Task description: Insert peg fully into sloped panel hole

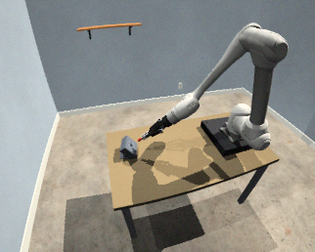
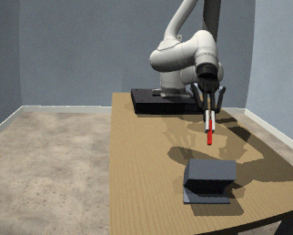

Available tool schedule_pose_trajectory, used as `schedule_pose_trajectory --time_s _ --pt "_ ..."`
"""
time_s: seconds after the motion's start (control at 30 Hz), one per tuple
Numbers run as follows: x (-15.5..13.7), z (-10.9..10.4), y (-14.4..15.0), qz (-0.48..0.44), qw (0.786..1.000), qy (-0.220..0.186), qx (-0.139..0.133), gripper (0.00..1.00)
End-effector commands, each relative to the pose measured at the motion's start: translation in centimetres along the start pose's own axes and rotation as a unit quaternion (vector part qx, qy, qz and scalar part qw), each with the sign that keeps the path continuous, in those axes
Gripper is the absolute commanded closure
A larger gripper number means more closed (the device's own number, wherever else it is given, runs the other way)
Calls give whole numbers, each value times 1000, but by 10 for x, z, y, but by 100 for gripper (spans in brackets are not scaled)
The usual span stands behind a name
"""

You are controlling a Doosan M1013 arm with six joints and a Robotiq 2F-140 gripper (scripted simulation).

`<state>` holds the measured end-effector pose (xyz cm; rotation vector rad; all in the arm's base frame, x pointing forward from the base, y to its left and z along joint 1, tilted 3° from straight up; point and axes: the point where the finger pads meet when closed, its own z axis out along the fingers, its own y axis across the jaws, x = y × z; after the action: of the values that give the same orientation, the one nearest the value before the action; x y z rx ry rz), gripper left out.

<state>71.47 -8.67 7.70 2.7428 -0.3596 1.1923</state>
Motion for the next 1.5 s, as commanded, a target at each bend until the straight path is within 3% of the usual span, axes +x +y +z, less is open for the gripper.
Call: schedule_pose_trajectory --time_s 0.0,0.4,1.47 --pt "0 8 0 0 1000 0 0 100" --pt "0 28 0 0 1000 0 0 100" --pt "0 49 0 0 1000 0 0 100"
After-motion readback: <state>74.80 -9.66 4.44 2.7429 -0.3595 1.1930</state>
